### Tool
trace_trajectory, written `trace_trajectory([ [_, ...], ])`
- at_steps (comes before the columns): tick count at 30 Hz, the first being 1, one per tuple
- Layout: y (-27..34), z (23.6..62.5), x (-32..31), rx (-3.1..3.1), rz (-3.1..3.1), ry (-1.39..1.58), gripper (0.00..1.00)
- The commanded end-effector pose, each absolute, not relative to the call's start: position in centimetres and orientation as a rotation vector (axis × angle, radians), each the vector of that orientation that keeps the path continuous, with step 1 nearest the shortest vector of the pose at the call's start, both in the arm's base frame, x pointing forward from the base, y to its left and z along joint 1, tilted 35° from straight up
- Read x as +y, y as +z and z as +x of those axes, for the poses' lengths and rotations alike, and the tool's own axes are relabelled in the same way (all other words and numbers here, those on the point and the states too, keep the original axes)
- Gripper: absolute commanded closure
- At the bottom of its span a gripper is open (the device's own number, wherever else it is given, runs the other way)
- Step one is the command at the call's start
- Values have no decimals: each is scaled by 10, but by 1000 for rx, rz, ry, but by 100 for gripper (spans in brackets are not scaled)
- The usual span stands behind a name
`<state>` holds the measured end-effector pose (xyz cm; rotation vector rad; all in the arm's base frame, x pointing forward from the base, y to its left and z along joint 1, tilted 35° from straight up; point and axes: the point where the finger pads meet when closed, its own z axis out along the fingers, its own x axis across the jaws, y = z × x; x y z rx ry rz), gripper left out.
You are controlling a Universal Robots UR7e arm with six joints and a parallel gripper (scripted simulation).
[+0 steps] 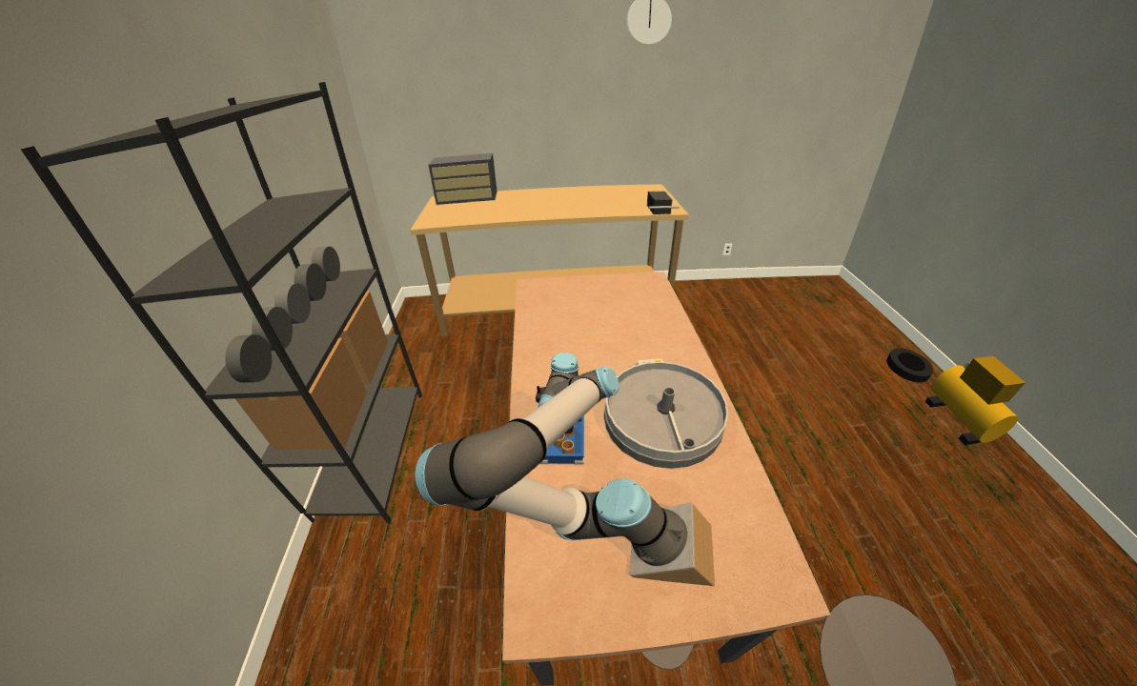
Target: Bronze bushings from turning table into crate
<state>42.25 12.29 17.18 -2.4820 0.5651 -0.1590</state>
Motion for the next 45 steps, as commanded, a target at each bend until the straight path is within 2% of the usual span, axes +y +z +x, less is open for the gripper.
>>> trace_trajectory([
  [1, 172, 423, 123, 565, -2482, -161, 100],
  [18, 169, 424, 124, 565, -2482, -162, 100],
  [19, 169, 424, 124, 565, -2482, -162, 53],
  [45, 169, 424, 124, 565, -2482, -162, 53],
])
